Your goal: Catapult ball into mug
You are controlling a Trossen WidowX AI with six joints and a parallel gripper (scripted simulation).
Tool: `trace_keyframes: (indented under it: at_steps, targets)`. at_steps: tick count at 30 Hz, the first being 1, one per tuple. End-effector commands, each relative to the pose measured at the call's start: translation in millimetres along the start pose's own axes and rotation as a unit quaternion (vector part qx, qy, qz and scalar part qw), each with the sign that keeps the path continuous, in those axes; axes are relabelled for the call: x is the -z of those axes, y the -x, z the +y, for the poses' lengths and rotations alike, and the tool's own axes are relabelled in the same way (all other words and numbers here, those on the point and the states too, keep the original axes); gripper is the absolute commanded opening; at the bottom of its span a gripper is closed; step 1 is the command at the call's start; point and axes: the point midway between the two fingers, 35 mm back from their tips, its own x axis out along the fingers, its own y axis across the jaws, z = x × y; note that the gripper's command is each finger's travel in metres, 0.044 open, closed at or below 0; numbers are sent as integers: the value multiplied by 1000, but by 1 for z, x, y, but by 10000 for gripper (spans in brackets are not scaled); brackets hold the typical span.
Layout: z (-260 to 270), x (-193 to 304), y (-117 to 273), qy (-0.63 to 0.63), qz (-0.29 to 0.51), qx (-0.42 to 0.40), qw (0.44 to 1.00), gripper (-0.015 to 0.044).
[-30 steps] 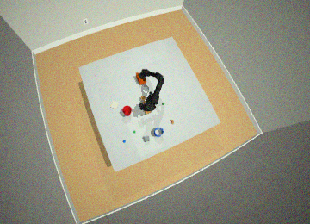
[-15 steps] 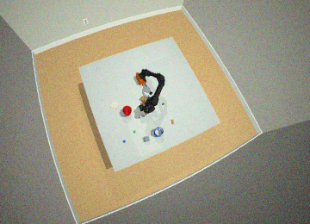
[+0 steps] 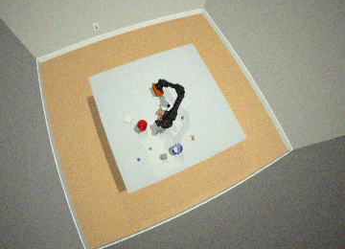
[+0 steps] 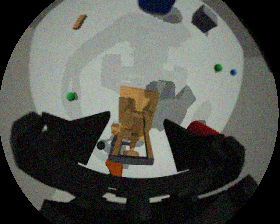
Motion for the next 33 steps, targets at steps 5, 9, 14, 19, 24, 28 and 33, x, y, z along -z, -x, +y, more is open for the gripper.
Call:
trace_keyframes:
  at_steps: [5,9,14,19,24,28,33]
  targets:
    - [0,0,-12,-3,-2,-3,1000,440]
    - [0,0,-18,-3,-2,-3,1000,440]
    - [1,1,-26,-3,-2,-3,1000,440]
    - [1,1,-26,0,0,-1,1000,361]
    - [1,1,-26,0,0,-1,1000,230]
    - [1,1,-26,0,0,-1,1000,145]
    - [1,1,-26,0,0,-1,1000,111]
